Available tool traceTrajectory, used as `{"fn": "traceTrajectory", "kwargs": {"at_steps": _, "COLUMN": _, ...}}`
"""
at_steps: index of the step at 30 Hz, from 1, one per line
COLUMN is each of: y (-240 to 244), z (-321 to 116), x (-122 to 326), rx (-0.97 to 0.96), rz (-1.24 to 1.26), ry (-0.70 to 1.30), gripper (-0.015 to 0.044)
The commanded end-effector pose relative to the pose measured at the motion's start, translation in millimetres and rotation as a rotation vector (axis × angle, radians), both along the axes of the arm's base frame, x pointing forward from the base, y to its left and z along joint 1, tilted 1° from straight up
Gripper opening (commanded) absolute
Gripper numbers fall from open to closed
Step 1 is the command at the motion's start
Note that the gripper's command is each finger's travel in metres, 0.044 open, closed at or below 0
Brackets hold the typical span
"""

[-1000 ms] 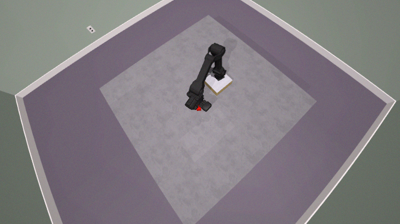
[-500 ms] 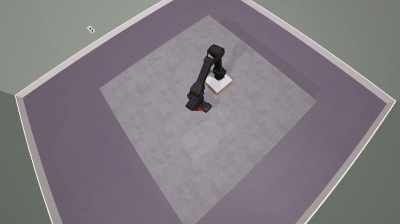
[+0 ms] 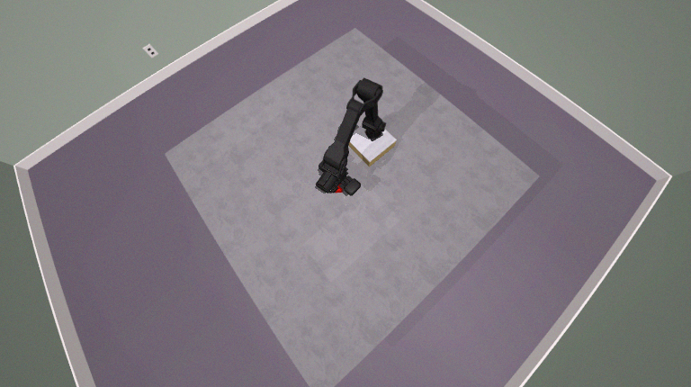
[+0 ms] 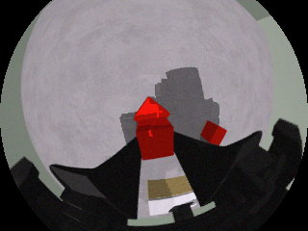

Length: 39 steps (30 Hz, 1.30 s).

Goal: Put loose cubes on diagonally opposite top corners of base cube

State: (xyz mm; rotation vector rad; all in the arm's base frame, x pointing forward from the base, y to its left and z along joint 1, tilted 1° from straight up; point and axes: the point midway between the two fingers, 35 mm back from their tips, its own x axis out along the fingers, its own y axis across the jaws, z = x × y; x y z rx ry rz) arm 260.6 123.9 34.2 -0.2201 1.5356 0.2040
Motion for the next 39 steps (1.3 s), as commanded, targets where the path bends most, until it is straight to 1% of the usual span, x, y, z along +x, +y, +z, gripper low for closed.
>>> {"fn": "traceTrajectory", "kwargs": {"at_steps": 1, "y": -0.5, "z": -1.1, "x": -0.3, "rx": -0.003, "rz": 0.003, "ry": 0.001, "gripper": 0.0105}}
{"fn": "traceTrajectory", "kwargs": {"at_steps": 8, "y": -0.5, "z": -1.1, "x": -0.3, "rx": -0.003, "rz": 0.003, "ry": 0.001, "gripper": 0.0105}}
{"fn": "traceTrajectory", "kwargs": {"at_steps": 12, "y": -0.5, "z": -1.1, "x": -0.3, "rx": -0.003, "rz": 0.003, "ry": 0.001, "gripper": 0.0205}}
{"fn": "traceTrajectory", "kwargs": {"at_steps": 17, "y": -0.5, "z": -1.1, "x": -0.3, "rx": -0.003, "rz": 0.003, "ry": 0.001, "gripper": 0.0205}}
{"fn": "traceTrajectory", "kwargs": {"at_steps": 20, "y": 0.0, "z": 7.9, "x": -0.4, "rx": 0.000, "rz": 0.000, "ry": 0.001, "gripper": 0.0205}}
{"fn": "traceTrajectory", "kwargs": {"at_steps": 39, "y": 0.2, "z": 25.9, "x": -0.8, "rx": 0.000, "rz": 0.000, "ry": 0.001, "gripper": 0.0205}}
